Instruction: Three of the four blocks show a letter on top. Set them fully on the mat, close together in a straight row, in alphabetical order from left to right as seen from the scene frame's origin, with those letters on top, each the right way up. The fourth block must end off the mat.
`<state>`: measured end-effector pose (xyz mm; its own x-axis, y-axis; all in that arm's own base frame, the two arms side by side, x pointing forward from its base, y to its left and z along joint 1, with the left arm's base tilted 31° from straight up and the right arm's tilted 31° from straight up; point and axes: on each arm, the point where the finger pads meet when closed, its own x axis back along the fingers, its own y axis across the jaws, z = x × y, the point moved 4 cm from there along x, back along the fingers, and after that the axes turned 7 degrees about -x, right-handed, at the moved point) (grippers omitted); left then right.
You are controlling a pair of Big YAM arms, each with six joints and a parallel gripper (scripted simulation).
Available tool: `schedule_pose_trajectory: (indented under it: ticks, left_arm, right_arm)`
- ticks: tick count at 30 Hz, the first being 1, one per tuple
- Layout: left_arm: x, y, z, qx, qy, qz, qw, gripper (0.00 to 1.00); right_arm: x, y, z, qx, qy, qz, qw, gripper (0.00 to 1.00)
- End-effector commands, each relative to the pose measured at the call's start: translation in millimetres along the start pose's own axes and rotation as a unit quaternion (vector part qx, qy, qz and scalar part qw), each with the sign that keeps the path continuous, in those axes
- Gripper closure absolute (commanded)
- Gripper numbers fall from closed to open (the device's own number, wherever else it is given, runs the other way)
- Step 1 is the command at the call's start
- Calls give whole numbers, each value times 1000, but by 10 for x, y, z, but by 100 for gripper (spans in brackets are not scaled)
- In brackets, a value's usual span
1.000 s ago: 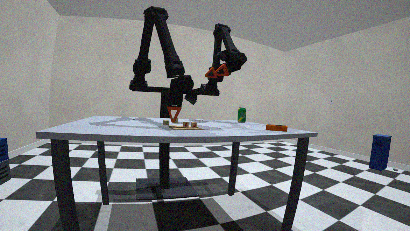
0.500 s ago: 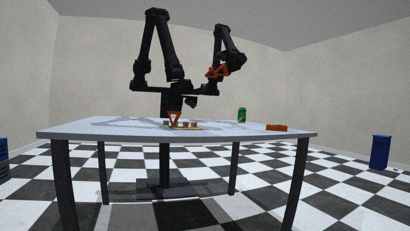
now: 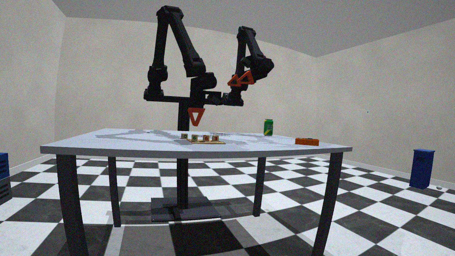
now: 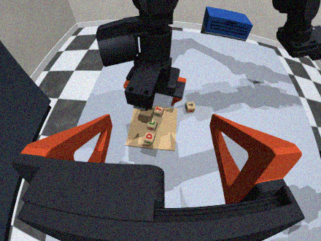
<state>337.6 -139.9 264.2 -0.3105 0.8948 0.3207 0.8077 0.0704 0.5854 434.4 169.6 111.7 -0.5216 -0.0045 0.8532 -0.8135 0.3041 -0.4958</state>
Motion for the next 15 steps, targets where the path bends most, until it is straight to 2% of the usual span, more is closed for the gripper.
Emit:
schedule_pose_trajectory:
  ticks: [1, 3, 6, 12, 15]
  left_arm:
    - [5, 189, -67, -14, -3, -4, 1000, 0]
    - [5, 189, -67, -14, -3, -4, 1000, 0]
    - [5, 189, -67, -14, -3, -4, 1000, 0]
    - [5, 189, -67, -14, -3, -4, 1000, 0]
    - [5, 189, -67, -14, -3, -4, 1000, 0]
  right_arm:
    - [102, -77, 23, 2, -26, 10, 1000, 0]
    - [139, -96, -2, 3, -62, 13, 998, 0]
    - [89, -61, 2, 4, -72, 6, 997, 0]
    - [245, -81, -113, -3, -204, -3, 979, 0]
    - [223, -33, -145, -10, -247, -18, 969, 0]
